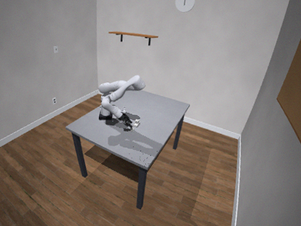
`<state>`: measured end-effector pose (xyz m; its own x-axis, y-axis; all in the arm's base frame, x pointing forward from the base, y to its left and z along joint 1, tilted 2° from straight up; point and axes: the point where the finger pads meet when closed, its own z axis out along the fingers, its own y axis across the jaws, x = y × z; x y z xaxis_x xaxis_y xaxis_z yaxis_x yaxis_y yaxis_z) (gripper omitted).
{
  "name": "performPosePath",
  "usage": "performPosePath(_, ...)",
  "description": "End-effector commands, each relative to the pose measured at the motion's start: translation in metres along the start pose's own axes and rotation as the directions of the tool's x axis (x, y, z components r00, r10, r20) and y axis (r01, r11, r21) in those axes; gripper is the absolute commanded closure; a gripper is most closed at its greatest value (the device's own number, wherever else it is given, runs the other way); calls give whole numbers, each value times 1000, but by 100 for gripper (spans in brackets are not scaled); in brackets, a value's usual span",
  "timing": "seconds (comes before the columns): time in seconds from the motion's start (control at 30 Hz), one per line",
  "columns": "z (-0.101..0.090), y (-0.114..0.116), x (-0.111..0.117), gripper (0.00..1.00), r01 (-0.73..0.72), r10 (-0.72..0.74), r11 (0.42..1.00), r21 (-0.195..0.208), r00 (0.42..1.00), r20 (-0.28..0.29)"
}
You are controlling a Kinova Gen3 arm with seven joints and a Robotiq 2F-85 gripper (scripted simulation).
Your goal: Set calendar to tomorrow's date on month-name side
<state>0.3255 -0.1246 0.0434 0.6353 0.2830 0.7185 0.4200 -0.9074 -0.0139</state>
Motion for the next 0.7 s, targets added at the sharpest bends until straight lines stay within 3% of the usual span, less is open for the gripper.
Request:
performPosePath(0.0, -6, 2, 11, 31, 14, -14, 1000, -8, 1000, -11)
performPosePath(0.67, -11, 1, 17, 31, 13, -13, 1000, -2, 1000, 7)
